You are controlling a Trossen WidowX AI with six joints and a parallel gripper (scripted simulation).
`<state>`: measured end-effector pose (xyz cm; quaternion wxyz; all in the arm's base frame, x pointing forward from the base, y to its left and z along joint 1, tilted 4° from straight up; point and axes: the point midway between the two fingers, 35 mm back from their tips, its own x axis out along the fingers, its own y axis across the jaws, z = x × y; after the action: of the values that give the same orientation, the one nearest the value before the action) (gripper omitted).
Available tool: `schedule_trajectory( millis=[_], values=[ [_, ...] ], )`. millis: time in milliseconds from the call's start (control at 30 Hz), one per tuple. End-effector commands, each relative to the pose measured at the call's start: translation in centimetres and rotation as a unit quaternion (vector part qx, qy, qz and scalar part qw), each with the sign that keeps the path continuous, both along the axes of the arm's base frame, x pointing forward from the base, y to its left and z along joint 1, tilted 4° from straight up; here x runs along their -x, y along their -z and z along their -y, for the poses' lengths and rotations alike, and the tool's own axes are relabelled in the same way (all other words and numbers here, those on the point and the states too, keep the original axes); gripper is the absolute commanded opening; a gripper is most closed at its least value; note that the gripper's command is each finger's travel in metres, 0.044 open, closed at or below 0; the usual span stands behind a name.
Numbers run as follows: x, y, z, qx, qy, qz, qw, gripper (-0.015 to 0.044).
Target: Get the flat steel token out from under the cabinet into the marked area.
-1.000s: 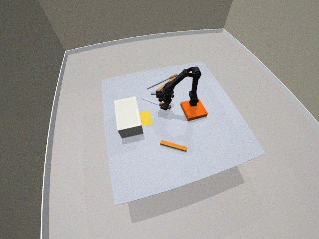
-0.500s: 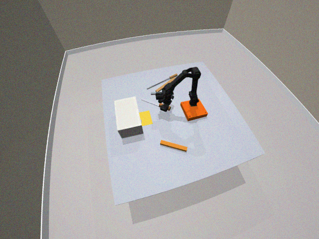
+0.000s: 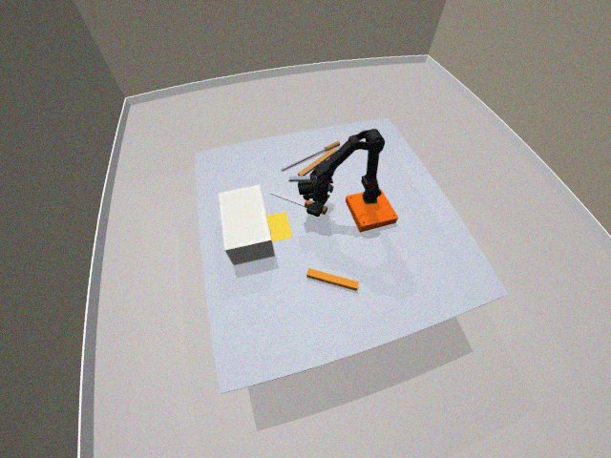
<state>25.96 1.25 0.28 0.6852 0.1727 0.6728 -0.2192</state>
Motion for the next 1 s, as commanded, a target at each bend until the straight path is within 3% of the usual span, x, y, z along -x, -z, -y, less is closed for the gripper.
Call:
schedule_trajectory(
  millis=[0, 967],
  values=[
    [0.0, -0.1, -0.6, -0.002, -0.002, 0.002, 1.0, 0.0],
    [0.4, 0.1, -3.6, -0.003, -0.002, 0.002, 1.0, 0.0]
  ],
)
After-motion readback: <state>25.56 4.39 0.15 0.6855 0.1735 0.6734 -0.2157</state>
